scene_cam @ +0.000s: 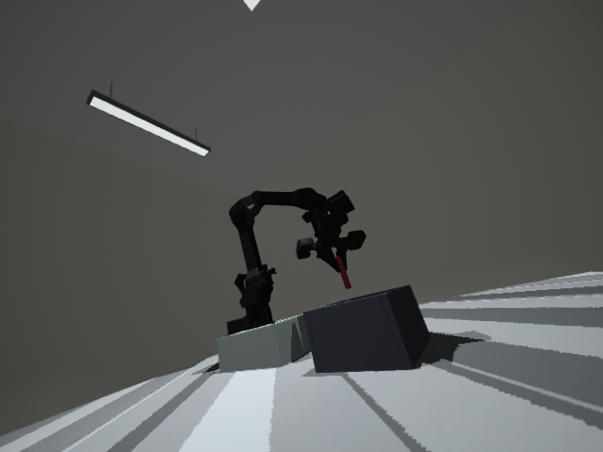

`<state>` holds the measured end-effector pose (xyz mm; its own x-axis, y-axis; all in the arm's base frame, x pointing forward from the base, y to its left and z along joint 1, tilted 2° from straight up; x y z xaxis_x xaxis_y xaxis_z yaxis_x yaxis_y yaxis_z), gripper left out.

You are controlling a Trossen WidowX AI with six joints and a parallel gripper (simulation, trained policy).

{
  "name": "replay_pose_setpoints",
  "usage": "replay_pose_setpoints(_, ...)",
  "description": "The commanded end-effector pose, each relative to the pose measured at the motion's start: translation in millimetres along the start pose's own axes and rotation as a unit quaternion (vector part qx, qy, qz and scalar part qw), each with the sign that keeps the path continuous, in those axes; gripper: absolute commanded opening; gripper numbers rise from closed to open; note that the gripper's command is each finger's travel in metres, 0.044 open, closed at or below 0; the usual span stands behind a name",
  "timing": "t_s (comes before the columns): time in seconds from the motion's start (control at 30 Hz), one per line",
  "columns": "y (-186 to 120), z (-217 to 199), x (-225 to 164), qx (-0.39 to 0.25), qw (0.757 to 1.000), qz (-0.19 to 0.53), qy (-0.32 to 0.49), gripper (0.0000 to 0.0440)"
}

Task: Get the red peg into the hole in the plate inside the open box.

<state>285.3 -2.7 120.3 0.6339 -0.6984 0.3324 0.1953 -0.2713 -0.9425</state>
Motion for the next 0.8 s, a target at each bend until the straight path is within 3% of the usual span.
replay_pose_setpoints(0.0, 6.2, -3.6, 10.3, -0.004, 1.000, 0.006, 0.008, 0.0000)
replay_pose_setpoints(0.77, 56.4, -23.2, 68.6, -0.009, 0.997, 0.032, 0.076, 0.0002)
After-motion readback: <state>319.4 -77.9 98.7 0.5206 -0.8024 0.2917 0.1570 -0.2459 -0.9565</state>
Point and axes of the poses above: the point midway between the two fingers, 35 mm back from their tips, its own y axis out along the fingers, its own z axis across the jaws, x = y × z, the point moved 1 cm from there along -y, back along the fingers, and after that the axes turned 2 degrees about -y, right-handed, at the moved point
